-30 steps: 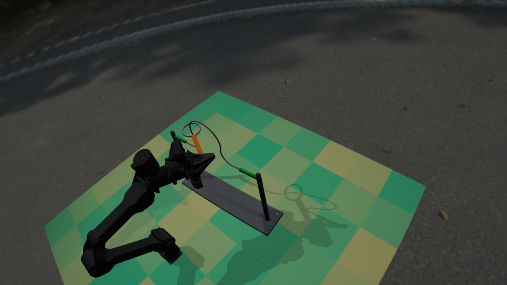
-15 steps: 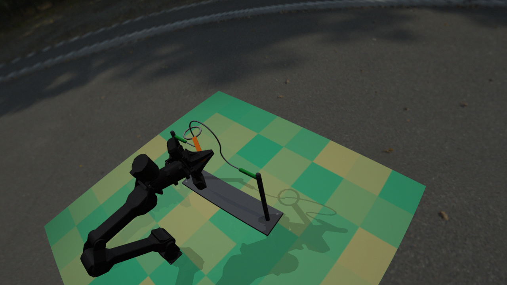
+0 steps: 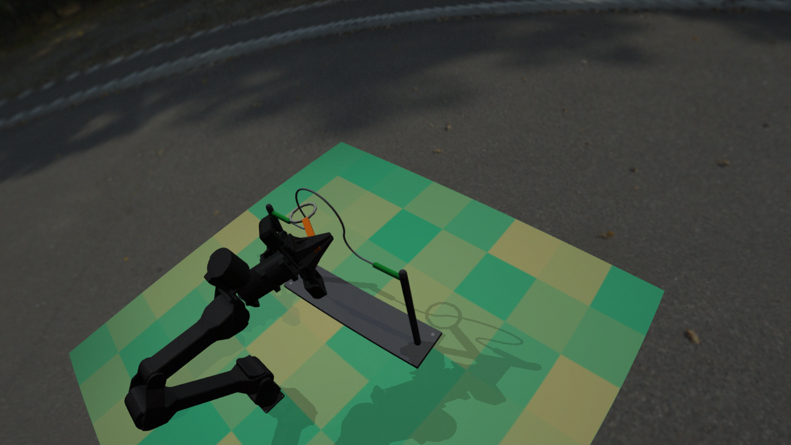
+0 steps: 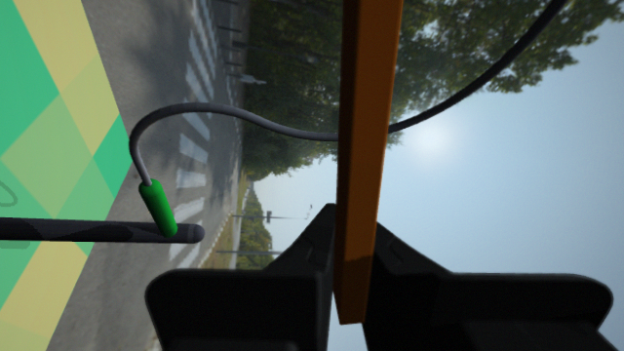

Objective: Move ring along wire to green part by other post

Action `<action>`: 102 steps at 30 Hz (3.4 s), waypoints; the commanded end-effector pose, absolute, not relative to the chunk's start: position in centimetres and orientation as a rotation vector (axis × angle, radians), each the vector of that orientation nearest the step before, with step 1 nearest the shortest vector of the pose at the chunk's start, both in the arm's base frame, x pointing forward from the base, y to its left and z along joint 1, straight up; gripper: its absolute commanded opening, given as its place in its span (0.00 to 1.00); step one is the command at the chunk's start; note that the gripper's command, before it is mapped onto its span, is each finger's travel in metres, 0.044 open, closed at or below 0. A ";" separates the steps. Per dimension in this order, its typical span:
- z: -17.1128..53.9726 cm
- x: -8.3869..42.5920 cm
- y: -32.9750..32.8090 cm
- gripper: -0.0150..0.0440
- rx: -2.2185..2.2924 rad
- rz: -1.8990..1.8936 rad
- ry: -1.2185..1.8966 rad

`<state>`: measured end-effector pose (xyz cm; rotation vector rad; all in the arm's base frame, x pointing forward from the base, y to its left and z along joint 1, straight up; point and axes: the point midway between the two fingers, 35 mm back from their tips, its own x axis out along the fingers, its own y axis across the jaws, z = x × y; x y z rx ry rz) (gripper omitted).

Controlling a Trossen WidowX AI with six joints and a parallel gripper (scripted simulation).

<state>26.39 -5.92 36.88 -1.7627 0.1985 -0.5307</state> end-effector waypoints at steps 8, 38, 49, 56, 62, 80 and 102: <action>35.5 26.4 -6.4 0.00 -1.725 -0.523 0.207; 25.3 26.4 -5.2 0.00 -1.133 -0.341 0.370; 21.7 26.2 -2.8 0.00 -0.870 -0.260 0.428; 19.6 26.5 -1.0 0.00 -0.705 -0.197 0.418; 18.1 26.9 0.7 0.00 -0.573 -0.147 0.399; 15.9 26.2 6.7 0.00 -0.211 -0.053 0.449; 15.7 25.7 11.0 0.00 -0.048 -0.012 0.466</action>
